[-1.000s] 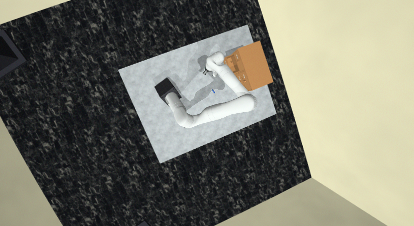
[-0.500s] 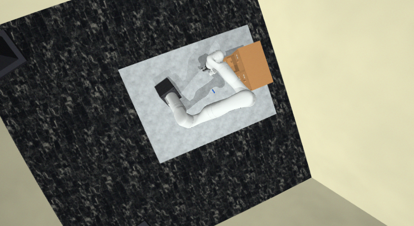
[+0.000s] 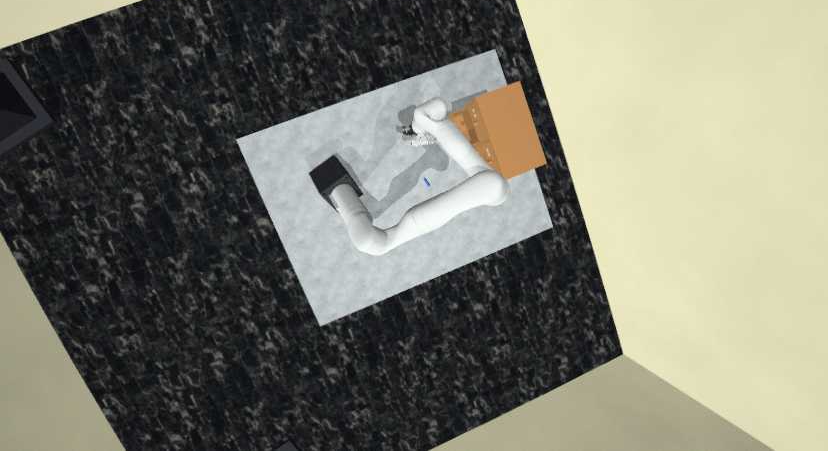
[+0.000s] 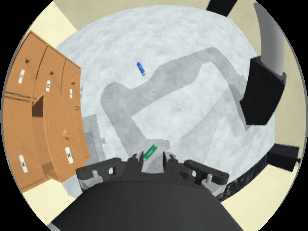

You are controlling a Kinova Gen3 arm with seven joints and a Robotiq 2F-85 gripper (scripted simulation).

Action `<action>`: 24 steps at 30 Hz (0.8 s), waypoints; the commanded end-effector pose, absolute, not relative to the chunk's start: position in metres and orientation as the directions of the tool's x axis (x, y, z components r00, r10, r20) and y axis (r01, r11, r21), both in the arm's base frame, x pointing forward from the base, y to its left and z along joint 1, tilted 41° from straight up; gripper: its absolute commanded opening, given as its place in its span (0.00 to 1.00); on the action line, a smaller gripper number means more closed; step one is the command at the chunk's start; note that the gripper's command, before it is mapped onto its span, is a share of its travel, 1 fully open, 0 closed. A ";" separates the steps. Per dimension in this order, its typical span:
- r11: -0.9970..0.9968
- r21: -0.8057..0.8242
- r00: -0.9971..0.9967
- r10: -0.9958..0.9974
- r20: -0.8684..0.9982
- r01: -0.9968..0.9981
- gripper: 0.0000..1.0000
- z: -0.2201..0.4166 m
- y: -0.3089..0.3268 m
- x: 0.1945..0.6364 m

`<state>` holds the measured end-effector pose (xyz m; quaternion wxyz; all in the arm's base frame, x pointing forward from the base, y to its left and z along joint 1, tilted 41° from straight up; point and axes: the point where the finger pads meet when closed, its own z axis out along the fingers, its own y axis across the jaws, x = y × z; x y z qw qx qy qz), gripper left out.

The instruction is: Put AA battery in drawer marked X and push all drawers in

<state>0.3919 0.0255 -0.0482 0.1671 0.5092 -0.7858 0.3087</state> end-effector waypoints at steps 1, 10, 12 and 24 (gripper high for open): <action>0.325 -0.343 -0.469 -0.680 0.563 -0.882 0.33 -0.055 0.025 0.393; 0.450 -0.445 -0.631 -0.605 0.486 -0.774 0.33 -0.070 0.019 0.401; 0.463 -0.456 -0.648 -0.595 0.476 -0.760 0.33 -0.071 0.019 0.402; 0.581 -0.548 -0.797 -0.480 0.366 -0.602 0.33 -0.088 0.013 0.410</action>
